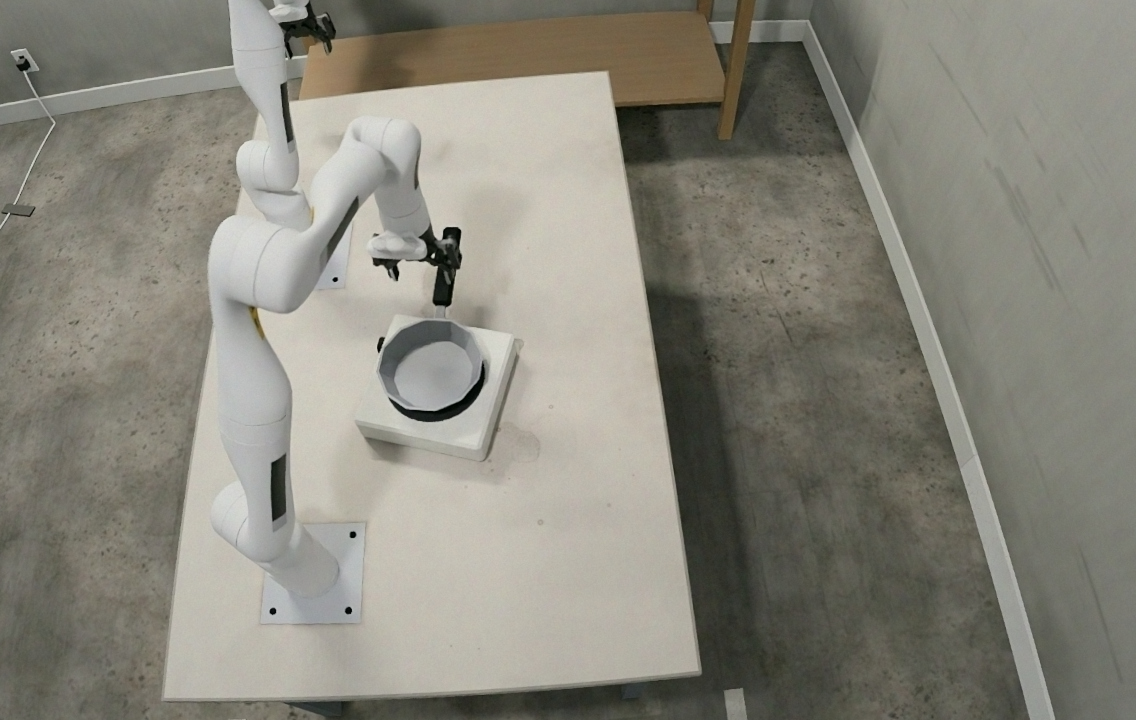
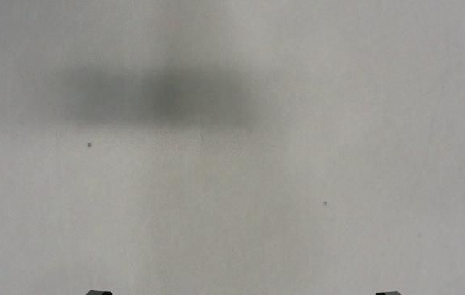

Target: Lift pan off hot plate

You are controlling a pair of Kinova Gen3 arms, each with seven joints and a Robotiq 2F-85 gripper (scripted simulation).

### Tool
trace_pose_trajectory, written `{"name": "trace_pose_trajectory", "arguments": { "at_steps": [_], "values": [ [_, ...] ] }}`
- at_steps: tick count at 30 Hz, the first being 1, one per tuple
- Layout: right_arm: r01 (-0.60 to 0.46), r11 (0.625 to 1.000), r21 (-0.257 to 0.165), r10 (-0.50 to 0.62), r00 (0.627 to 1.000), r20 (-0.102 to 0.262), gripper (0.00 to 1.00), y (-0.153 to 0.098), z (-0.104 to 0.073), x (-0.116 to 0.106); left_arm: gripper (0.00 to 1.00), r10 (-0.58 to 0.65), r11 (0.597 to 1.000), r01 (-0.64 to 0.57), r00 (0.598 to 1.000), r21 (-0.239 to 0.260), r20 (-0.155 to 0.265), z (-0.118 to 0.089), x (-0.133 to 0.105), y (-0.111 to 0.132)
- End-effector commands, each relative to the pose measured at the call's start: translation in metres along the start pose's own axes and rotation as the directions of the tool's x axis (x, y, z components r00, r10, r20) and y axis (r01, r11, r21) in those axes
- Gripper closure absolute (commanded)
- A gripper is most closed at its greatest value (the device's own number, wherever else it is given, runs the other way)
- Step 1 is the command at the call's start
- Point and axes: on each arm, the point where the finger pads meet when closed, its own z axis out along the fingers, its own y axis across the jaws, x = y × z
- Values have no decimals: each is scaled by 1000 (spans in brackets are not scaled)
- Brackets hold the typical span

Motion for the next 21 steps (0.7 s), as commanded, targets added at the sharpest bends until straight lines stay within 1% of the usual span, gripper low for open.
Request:
{"name": "trace_pose_trajectory", "arguments": {
  "at_steps": [1, 18, 21],
  "values": [
    [-16, 1000, 5, 16, 1000, 2, 2, -11, 15, -37, 2, 0, 1000, 0, 1000, 0, 3, -1, -1, 0],
    [-16, 1000, 5, 16, 1000, 2, 2, -11, 16, -37, 2, 0, 1000, 0, 1000, 0, 3, -1, -1, 0],
    [-15, 1000, 4, 15, 1000, -2, 2, -11, 19, -35, 2, 0, 1000, 0, 1000, 0, 3, -1, -1, 0]
  ]
}}
